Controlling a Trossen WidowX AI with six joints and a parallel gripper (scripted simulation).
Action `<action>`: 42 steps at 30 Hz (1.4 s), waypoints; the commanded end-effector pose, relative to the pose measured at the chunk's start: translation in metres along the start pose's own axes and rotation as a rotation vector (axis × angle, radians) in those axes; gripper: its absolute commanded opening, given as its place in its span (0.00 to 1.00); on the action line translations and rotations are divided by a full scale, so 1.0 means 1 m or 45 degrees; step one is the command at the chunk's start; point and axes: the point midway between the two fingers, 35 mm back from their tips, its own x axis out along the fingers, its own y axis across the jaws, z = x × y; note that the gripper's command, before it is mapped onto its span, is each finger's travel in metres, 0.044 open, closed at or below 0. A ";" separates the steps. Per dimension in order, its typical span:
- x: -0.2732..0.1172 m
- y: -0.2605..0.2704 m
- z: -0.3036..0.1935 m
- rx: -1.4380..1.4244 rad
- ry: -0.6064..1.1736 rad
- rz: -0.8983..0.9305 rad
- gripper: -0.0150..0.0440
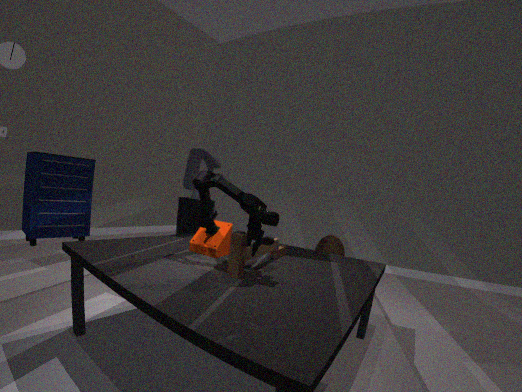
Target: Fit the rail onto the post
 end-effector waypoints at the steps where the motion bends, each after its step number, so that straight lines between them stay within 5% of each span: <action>1: -0.005 -0.001 -0.005 0.000 0.011 -0.016 0.25; 22: -0.004 -0.001 -0.008 0.000 0.011 -0.016 0.25; 38: 0.000 0.000 -0.003 -0.001 0.000 -0.003 0.97; 42: 0.000 0.000 -0.003 -0.001 0.000 -0.003 1.00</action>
